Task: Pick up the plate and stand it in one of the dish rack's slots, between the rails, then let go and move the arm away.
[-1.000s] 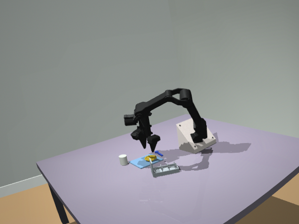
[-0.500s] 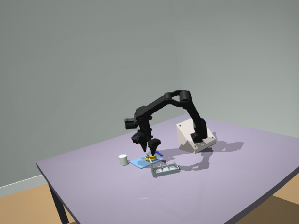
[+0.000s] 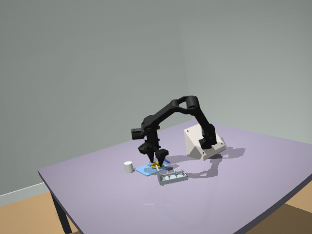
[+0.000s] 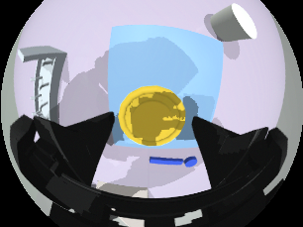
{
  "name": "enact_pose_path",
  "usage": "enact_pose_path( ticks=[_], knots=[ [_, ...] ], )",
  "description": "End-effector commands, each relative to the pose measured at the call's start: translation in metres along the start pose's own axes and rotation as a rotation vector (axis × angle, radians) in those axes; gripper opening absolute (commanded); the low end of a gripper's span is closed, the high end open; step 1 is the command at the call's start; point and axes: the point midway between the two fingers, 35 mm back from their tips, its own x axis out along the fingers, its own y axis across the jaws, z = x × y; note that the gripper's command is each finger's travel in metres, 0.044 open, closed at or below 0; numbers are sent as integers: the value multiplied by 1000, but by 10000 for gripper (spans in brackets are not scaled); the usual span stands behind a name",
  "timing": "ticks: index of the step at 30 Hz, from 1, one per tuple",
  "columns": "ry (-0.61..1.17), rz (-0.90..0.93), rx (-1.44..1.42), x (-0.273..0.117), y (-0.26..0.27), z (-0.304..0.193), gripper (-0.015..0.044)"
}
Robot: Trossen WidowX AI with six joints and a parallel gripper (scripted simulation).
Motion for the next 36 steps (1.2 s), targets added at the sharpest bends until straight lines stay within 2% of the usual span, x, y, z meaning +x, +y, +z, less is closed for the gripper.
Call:
enact_pose_path(
  ticks=[1, 15, 25, 28, 36],
  knots=[
    [1, 5, 6, 6, 1, -2, 400],
    [1, 6, 6, 13, 2, -3, 379],
    [1, 6, 6, 13, 2, -3, 312],
    [1, 6, 6, 10, 1, -2, 234],
    [0, 0, 7, -28, -3, 4, 24]
  ],
)
